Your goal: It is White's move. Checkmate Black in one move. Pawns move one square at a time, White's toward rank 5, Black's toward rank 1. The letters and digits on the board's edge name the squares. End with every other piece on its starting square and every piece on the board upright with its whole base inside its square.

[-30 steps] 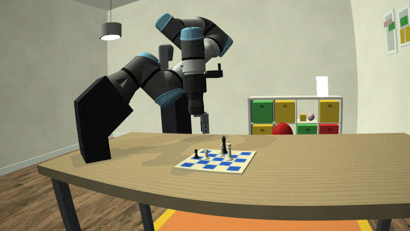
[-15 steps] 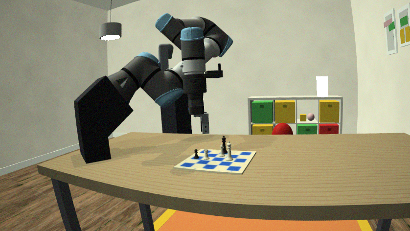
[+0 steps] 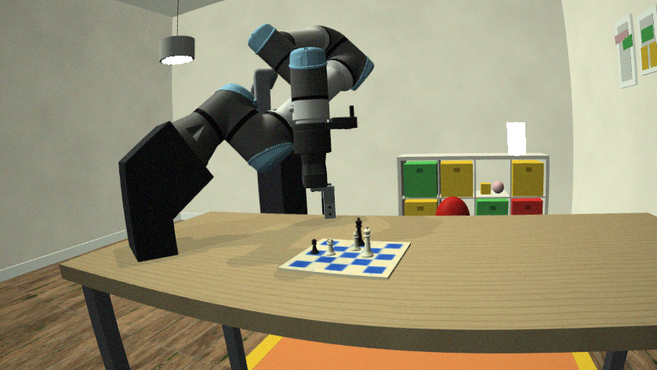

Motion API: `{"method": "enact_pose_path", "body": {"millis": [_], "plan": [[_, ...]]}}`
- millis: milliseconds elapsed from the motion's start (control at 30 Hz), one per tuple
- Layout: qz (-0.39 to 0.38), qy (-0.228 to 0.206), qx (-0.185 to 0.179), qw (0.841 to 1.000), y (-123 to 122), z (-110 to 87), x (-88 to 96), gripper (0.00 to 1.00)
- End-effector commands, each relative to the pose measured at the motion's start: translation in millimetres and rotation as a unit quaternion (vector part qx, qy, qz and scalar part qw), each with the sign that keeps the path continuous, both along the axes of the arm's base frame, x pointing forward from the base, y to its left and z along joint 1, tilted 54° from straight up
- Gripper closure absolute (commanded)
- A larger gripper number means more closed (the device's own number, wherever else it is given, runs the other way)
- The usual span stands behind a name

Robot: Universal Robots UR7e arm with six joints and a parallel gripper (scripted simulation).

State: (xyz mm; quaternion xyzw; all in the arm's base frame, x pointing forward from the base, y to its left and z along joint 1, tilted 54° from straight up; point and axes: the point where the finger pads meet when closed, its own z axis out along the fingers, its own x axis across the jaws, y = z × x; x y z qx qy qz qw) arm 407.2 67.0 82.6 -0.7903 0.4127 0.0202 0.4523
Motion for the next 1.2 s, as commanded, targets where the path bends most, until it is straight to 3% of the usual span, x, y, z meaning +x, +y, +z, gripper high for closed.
{"method": "enact_pose_path", "body": {"millis": [0, 1167], "plan": [[0.0, 0.0, 0.0, 1.0, 5, -4.2, 2.5, 0.27], [0.0, 0.0, 0.0, 1.0, 30, -25.1, 14.0, 0.27]]}}
